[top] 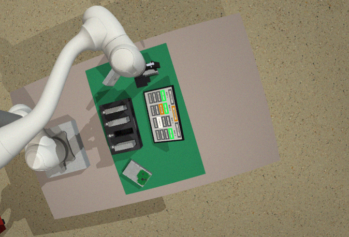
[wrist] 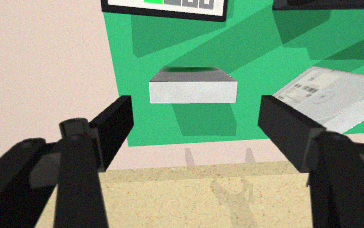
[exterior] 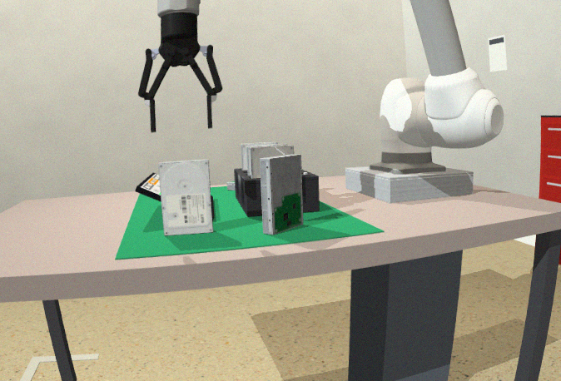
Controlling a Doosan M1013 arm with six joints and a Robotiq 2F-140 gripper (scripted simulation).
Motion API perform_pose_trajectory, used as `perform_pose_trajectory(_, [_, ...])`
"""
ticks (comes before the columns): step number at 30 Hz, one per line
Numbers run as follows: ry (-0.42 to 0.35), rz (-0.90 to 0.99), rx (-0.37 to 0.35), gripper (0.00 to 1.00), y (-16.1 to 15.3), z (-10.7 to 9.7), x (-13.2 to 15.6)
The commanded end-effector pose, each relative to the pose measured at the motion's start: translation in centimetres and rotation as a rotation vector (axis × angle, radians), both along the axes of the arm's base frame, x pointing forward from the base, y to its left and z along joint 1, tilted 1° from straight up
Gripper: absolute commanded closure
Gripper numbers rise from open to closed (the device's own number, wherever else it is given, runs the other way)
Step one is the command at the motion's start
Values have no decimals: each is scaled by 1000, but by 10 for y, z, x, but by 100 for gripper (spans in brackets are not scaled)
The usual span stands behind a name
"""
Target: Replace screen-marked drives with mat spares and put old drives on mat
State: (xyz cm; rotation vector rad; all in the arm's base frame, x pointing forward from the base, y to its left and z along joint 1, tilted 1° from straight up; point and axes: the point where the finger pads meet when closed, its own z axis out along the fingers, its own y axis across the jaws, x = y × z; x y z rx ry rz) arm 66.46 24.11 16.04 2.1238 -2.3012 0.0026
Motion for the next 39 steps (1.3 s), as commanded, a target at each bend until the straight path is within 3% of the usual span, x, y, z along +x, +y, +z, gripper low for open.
perform_pose_trajectory(1, [-1, 0, 1, 90, 0, 1, 0])
perform_pose_trajectory(32, [-1, 6, 1, 90, 1, 1, -1])
perform_pose_trajectory(33, [-1, 41, 1, 90, 4, 2, -11])
perform_pose_trajectory(36, [1, 315, 2, 90, 23, 4, -76])
perform_pose_trajectory(39, [4, 404, 1, 90, 26, 2, -101])
